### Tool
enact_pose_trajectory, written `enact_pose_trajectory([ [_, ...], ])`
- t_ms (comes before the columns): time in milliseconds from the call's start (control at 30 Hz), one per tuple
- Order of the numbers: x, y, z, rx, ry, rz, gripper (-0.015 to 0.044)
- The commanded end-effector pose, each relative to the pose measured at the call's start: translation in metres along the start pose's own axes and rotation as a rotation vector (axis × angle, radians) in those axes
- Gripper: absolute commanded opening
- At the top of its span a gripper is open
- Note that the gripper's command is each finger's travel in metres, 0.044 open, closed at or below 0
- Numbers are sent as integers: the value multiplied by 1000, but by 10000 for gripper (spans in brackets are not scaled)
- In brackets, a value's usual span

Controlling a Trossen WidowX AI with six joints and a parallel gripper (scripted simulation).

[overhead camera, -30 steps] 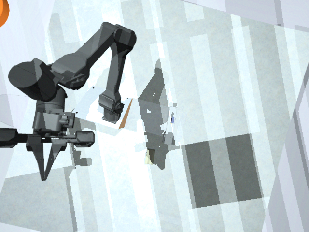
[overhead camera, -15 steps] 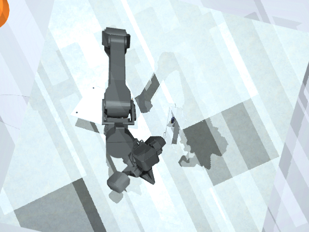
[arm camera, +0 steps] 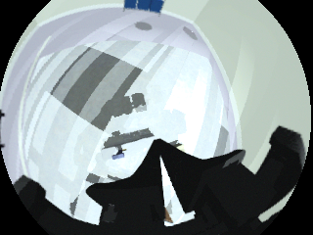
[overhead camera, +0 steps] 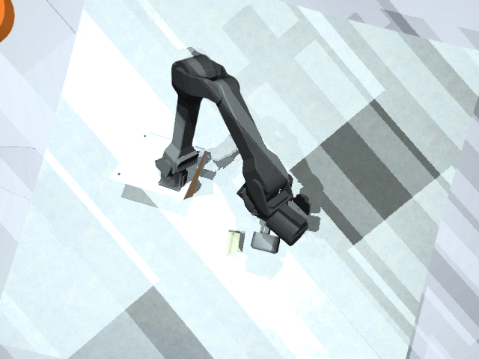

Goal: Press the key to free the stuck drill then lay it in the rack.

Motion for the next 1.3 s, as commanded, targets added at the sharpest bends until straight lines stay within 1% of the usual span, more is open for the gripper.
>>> enact_pose_trajectory([
  [0, 34, 3, -39, 171, -154, 19, 0],
  [100, 62, 8, -65, 309, -253, 39, 0],
  [167, 69, 9, -70, 342, -274, 43, 0],
  [333, 67, 7, -68, 328, -263, 53, 0],
  [800, 73, 15, -83, 342, -275, 43, 0],
  [1267, 74, 17, -81, 342, -275, 43, 0],
])
Point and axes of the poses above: the point midway between the two fingers, 35 mm back from their tips, its own z axis back along the fingers, its own x axis across the jaws, y = z × x, the point moved 9 cm from there along z, back along the fingers, and after that the axes turned 9 degrees about z, right-handed, at the moved point
